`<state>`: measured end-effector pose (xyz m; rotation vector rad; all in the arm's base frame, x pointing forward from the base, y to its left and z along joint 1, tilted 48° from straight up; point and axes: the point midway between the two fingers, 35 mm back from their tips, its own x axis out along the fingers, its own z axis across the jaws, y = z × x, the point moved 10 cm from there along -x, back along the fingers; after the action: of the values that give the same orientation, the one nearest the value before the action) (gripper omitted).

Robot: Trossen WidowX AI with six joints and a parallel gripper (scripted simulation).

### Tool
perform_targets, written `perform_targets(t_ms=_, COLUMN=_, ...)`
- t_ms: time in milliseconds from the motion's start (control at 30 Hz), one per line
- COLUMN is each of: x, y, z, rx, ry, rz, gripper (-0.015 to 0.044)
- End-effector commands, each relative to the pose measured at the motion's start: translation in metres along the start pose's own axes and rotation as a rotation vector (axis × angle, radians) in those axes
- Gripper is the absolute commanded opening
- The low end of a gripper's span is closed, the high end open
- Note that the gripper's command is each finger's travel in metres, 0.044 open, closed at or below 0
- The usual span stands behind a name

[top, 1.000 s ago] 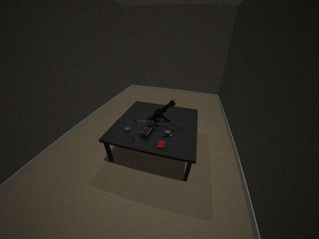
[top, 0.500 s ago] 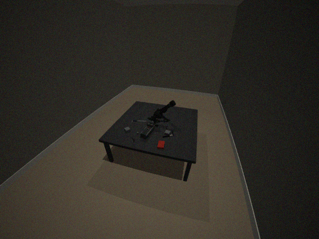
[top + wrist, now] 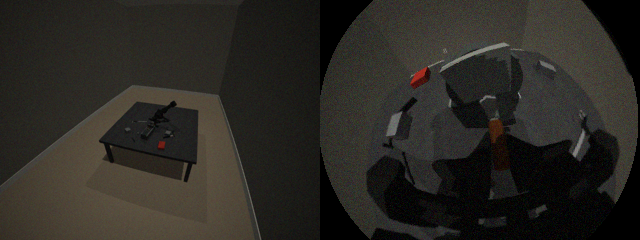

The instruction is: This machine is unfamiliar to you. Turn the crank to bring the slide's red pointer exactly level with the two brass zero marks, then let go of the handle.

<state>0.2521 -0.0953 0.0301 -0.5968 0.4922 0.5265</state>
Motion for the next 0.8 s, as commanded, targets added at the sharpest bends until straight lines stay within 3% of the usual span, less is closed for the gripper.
perform_targets(t_ms=0, x=0.001, y=0.001, z=0.007, rx=-0.014, ry=-0.021, rz=0.009, gripper=0.0000)
perform_targets(t_ms=767, x=-0.001, y=-0.001, z=0.018, rx=-0.014, ry=-0.022, rz=0.009, gripper=0.0000)
